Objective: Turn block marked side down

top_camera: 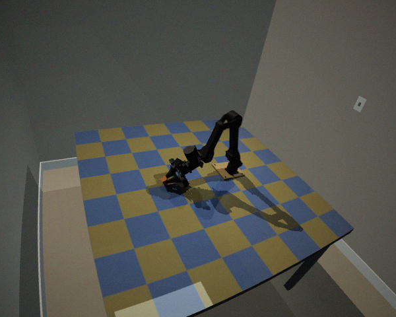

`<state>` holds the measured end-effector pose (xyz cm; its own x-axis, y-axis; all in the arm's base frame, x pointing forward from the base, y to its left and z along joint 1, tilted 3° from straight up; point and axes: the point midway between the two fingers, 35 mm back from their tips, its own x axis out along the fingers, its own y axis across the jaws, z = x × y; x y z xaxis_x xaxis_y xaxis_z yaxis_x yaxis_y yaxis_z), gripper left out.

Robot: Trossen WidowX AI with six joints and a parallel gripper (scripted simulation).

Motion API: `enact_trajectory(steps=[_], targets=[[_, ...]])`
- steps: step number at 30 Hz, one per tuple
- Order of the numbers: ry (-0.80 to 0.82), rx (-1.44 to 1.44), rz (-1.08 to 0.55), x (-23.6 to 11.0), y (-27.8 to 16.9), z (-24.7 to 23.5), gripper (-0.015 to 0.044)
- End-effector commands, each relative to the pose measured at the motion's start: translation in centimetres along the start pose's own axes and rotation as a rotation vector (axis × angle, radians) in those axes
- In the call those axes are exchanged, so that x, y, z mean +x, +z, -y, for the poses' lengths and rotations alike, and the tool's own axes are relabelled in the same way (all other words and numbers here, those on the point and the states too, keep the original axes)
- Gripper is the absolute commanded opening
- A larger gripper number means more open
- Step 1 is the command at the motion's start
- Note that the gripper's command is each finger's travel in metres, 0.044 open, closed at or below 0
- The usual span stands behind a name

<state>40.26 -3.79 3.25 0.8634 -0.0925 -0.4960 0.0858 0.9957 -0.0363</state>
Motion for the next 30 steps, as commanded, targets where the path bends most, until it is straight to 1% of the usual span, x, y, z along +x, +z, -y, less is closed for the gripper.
enact_trajectory(steps=[1,12,28,29,30], targets=[[0.003,-0.004,0.012,-0.16,-0.27,-0.05,0.0],[0.003,-0.004,0.012,-0.16,-0.27,-0.05,0.0],[0.003,-0.004,0.012,-0.16,-0.27,-0.05,0.042],[0.003,-0.004,0.012,-0.16,-0.27,-0.05,0.044],[0.003,-0.004,0.012,-0.16,-0.27,-0.05,0.044]])
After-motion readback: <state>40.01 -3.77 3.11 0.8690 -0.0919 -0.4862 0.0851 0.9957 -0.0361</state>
